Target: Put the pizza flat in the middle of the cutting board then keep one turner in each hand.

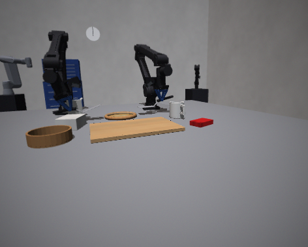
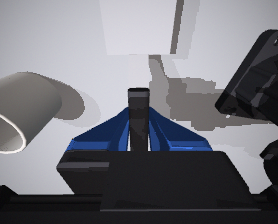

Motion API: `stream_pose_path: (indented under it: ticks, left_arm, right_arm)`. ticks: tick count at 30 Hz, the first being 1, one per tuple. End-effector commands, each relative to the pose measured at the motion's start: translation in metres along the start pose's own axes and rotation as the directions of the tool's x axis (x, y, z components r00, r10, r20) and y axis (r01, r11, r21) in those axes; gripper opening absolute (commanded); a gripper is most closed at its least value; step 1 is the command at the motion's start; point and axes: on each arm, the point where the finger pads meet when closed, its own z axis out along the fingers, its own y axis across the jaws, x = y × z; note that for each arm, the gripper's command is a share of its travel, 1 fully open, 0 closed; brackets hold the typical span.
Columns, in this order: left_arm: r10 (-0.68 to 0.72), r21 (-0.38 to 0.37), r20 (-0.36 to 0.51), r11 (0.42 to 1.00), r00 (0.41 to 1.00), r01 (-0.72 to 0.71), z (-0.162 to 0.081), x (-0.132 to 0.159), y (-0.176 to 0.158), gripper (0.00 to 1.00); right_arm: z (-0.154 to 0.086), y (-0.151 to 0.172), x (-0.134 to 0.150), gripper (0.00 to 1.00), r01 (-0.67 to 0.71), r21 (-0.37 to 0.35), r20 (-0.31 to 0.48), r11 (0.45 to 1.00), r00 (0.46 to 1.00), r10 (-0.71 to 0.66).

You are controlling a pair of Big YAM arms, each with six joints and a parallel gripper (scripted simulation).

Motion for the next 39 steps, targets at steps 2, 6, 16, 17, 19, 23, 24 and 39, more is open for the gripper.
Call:
stream_pose_path:
  ticks: [2, 6, 16, 17, 19, 23, 24, 39]
  left_arm:
    - [0.020, -0.042, 0.005, 0.999, 1.000, -0.020, -0.031, -0.002, 0.015, 0.06]
    - [0.016, -0.055, 0.005, 0.998, 1.000, -0.016, -0.045, -0.001, 0.016, 0.06]
    - [0.013, -0.047, 0.004, 0.999, 1.000, -0.013, -0.062, -0.001, 0.013, 0.06]
    - [0.013, -0.047, 0.004, 0.999, 1.000, -0.013, -0.062, -0.001, 0.013, 0.06]
    - [0.017, -0.048, 0.004, 0.999, 1.000, -0.017, -0.074, -0.001, 0.014, 0.06]
    - [0.012, -0.061, 0.004, 0.998, 1.000, -0.012, -0.088, 0.000, 0.017, 0.06]
    - [0.014, -0.062, 0.004, 0.998, 1.000, -0.014, -0.090, 0.000, 0.017, 0.06]
    - [0.006, -0.024, 0.006, 1.000, 1.000, -0.006, -0.094, 0.000, 0.008, 0.06]
  right_arm:
    - [-0.034, -0.028, -0.013, 0.06, 0.020, 0.066, 0.013, 0.998, 1.000, -0.021]
    - [-0.047, -0.027, -0.020, 0.06, 0.031, 0.076, 0.014, 0.997, 0.999, -0.032]
    - [-0.059, -0.019, -0.024, 0.06, 0.022, 0.054, 0.013, 0.998, 1.000, -0.023]
    - [-0.059, -0.019, -0.024, 0.06, 0.022, 0.054, 0.013, 0.998, 1.000, -0.023]
    - [-0.074, -0.024, -0.030, 0.06, 0.023, 0.068, 0.014, 0.997, 1.000, -0.024]
    - [-0.086, -0.028, -0.034, 0.06, 0.023, 0.067, 0.013, 0.998, 1.000, -0.024]
    - [-0.087, -0.029, -0.034, 0.06, 0.022, 0.062, 0.013, 0.998, 1.000, -0.022]
    - [-0.113, -0.017, -0.048, 0.06, -0.030, 0.071, -0.037, 0.997, 0.999, 0.032]
